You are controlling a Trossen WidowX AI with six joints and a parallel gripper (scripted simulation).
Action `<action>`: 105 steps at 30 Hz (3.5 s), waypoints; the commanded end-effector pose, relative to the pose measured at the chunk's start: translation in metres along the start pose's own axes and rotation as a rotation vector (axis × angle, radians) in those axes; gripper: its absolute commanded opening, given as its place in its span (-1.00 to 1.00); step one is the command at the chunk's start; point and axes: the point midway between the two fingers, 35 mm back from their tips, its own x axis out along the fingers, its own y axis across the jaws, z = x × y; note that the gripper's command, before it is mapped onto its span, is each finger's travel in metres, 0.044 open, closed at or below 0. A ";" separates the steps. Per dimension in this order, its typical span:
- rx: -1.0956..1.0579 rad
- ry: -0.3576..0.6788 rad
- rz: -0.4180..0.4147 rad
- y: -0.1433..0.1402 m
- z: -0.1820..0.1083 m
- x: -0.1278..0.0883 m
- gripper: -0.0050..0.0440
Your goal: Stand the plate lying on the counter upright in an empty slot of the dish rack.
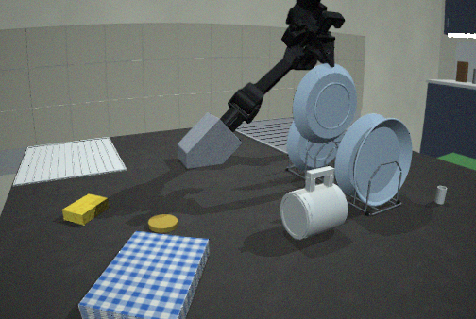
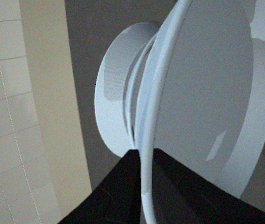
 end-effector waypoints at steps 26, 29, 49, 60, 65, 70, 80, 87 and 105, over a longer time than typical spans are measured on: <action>-0.006 0.003 0.021 -0.003 -0.039 -0.008 -0.80; -0.001 0.006 0.013 -0.005 -0.037 -0.006 -0.80; 0.000 0.007 0.011 -0.005 -0.037 -0.006 -0.80; -0.017 0.010 0.035 -0.005 -0.037 -0.004 -0.80; -0.024 0.012 0.045 -0.009 -0.038 -0.002 -0.80; -0.025 0.012 0.046 -0.011 -0.038 0.000 -0.80; -0.025 0.012 0.046 -0.014 -0.038 0.003 -0.80; -0.025 0.012 0.046 -0.017 -0.038 0.005 -0.80; -0.025 0.012 0.046 -0.023 -0.038 0.011 -0.80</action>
